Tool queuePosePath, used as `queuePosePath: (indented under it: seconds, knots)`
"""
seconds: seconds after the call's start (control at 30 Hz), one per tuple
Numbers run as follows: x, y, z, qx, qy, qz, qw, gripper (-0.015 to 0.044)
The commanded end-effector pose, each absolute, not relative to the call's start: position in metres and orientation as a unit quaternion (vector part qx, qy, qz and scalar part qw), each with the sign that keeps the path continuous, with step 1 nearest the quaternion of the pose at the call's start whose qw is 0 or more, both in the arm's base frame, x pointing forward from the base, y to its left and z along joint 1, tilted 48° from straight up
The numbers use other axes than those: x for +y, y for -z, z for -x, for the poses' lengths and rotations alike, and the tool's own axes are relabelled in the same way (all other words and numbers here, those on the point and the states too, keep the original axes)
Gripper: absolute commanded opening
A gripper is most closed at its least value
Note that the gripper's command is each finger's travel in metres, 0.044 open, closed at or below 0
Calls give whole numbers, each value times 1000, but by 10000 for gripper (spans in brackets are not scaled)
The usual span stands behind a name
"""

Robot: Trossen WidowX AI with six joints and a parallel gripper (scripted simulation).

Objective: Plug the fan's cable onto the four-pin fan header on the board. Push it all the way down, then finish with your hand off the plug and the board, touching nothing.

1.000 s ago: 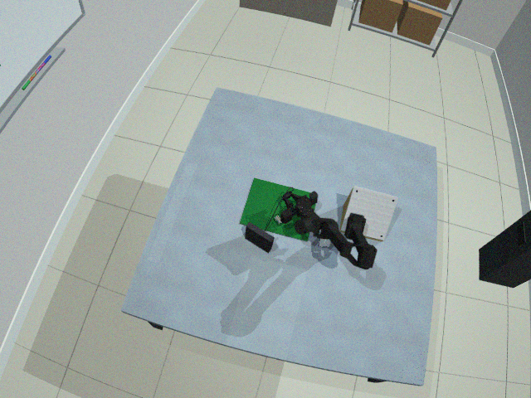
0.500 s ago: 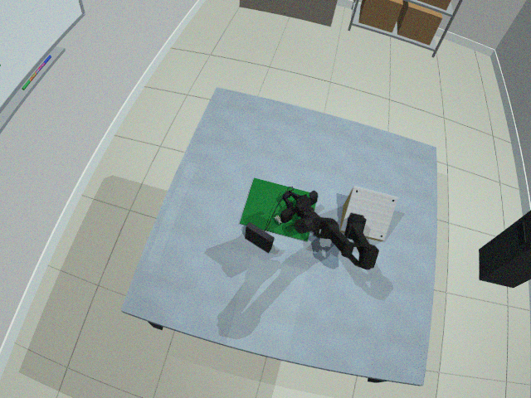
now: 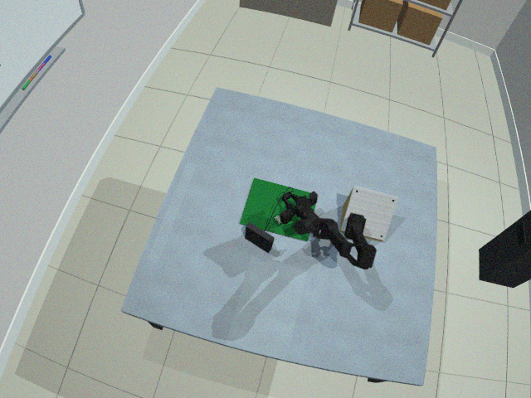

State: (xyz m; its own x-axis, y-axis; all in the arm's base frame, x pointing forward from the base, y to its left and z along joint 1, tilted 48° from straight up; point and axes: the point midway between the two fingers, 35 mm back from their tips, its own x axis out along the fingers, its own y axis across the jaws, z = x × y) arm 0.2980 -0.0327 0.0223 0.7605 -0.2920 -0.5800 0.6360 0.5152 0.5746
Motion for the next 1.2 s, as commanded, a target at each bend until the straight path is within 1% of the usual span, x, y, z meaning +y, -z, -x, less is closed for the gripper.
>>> queuePosePath:
  seconds: [0.0,1.17]
  knots:
    - [-31,-20,-298,209,277,-409,844,0]
    - [-8,1,-298,210,277,-409,844,0]
